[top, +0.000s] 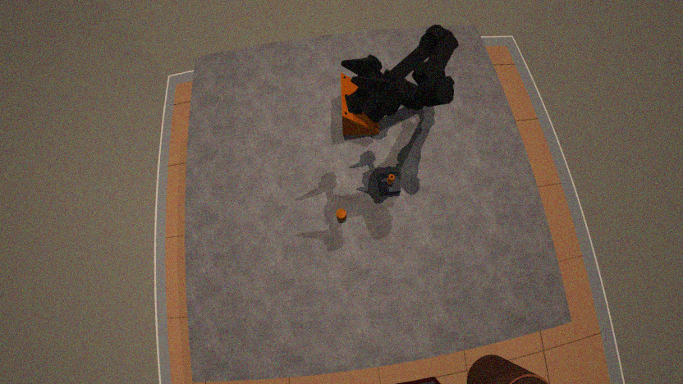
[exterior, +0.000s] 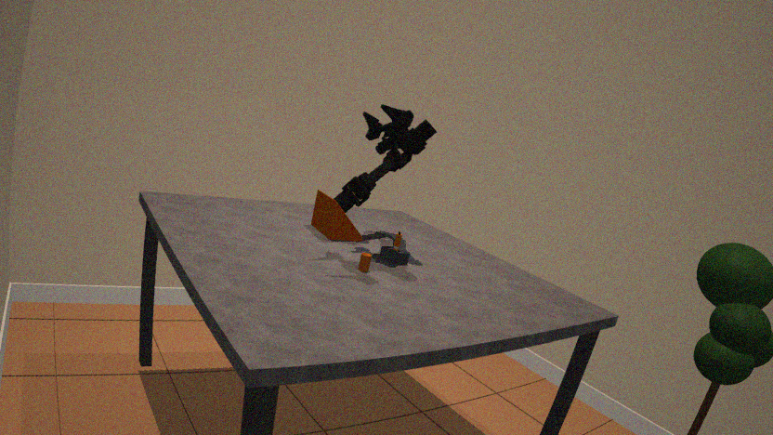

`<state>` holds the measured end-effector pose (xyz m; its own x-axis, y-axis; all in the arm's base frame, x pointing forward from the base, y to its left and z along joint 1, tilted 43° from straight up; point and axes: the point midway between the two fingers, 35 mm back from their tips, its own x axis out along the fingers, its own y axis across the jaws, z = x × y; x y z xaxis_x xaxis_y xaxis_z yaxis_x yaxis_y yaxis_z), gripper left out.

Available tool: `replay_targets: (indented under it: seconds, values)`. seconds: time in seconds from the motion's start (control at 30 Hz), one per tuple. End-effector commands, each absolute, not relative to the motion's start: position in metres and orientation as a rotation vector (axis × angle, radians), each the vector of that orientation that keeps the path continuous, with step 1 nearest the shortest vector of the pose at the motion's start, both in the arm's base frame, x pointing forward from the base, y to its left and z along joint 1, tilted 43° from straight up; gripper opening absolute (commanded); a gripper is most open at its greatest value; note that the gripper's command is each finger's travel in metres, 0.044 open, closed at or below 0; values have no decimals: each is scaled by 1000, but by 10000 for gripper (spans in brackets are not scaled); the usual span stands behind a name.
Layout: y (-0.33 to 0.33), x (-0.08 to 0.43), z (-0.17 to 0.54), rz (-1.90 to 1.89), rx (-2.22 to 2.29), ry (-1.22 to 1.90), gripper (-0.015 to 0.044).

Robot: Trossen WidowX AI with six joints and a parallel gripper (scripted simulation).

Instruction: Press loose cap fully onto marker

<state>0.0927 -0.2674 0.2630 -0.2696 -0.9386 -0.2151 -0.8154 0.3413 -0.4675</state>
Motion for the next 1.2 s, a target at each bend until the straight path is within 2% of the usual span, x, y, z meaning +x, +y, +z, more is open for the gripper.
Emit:
replay_targets:
  seconds: [0.0, 0.13, 0.17, 0.4, 0.67, 0.93, 1.17]
  values:
    - [-268, 95, 262, -350, -1541, 2153, 374]
    - [-284, 142, 234, -36, -1636, 1999, 269]
    - [-286, 155, 224, 56, -1652, 1946, 258]
    - [-277, 236, 144, 639, -1599, 1536, 258]
    - [-222, 297, 64, 1095, -1253, 1048, 258]
    - [-161, 339, 19, 1277, -735, 635, 258]
    - [-165, 335, 8, 1280, -688, 606, 258]
